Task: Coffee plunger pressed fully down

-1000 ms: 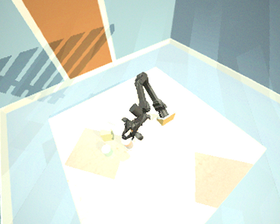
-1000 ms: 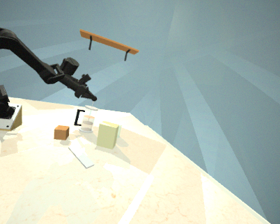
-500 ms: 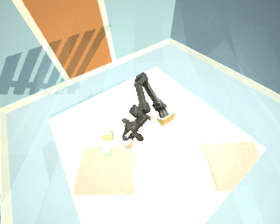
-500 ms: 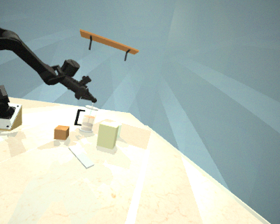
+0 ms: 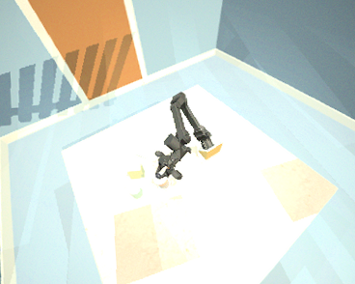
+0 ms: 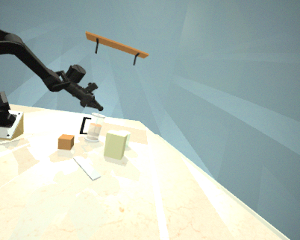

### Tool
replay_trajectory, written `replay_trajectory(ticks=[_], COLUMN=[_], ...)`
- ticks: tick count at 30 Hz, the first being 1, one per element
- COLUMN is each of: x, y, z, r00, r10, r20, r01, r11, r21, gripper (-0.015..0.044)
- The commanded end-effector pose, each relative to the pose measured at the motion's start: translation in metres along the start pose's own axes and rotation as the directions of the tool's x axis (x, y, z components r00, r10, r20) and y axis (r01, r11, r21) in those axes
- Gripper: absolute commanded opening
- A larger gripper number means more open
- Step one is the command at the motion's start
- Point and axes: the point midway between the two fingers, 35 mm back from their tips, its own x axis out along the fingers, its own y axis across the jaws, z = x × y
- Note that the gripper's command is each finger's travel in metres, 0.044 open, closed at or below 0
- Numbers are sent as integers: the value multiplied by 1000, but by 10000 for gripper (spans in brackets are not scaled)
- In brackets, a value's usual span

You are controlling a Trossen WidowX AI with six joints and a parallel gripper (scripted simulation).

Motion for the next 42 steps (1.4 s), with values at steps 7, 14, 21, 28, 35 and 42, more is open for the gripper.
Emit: replay_trajectory(ticks=[7,14,21,28,35,42], x=[5,5,5,5,6,4], y=[0,1,1,2,2,3], z=[-8,-8,-8,-7,-7,-3], r00=[999,999,999,999,999,1000], r10=[-9,-8,-8,-8,-8,-7], r20=[-31,-31,-31,-31,-31,-18], r01=[8,8,8,8,8,7], r11=[1000,1000,1000,1000,1000,1000], r21=[-18,-18,-18,-18,-18,-14], gripper=[118,118,118,118,118,118])
